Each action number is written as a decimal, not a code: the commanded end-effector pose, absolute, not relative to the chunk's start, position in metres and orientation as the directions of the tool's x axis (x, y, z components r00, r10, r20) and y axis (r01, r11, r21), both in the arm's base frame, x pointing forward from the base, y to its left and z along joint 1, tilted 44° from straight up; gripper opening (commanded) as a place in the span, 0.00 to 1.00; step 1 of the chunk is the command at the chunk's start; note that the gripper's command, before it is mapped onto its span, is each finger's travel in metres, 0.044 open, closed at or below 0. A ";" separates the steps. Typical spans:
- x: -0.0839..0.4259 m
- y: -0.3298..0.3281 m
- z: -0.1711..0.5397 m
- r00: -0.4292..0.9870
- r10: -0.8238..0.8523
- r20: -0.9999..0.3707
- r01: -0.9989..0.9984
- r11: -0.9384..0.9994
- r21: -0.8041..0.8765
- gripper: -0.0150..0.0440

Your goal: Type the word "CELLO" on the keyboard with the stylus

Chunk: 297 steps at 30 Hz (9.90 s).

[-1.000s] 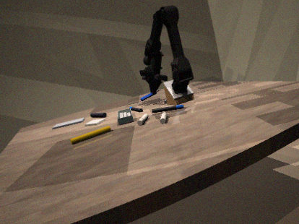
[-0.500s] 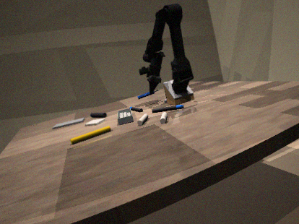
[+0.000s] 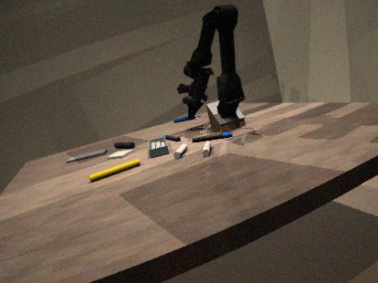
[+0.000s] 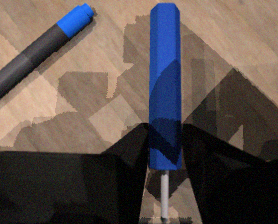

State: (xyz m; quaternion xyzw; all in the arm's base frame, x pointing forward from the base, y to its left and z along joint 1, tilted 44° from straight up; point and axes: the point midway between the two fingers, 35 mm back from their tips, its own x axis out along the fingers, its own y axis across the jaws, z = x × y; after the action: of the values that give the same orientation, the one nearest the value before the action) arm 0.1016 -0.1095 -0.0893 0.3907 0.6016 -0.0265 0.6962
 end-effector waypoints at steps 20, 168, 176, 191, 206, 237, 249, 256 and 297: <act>0.099 -0.091 -0.110 0.284 0.423 -0.860 0.531 0.677 0.509 0.25; 0.137 -0.113 -0.115 -0.543 0.731 -0.413 -0.521 -0.680 -0.516 0.51; 0.137 -0.110 -0.119 -0.543 0.731 -0.413 -0.521 -0.680 -0.516 0.51; 0.135 -0.103 -0.125 -0.543 0.731 -0.413 -0.521 -0.679 -0.516 0.51; 0.134 -0.096 -0.133 -0.543 0.731 -0.413 -0.521 -0.679 -0.517 0.51; 0.131 -0.086 -0.143 -0.548 0.729 -0.412 -0.517 -0.681 -0.518 0.42; 0.131 -0.086 -0.143 -0.548 0.729 -0.412 -0.517 -0.681 -0.518 0.25; 0.137 -0.111 -0.117 -0.548 0.728 -0.412 -0.518 -0.682 -0.517 0.25; 0.211 -0.096 -0.062 -0.675 0.379 -0.632 0.591 -0.234 -0.772 0.25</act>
State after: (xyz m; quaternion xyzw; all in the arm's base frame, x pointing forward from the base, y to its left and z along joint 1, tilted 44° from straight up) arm 0.2052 -0.0994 -0.0687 0.4064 0.5710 -0.7127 0.0296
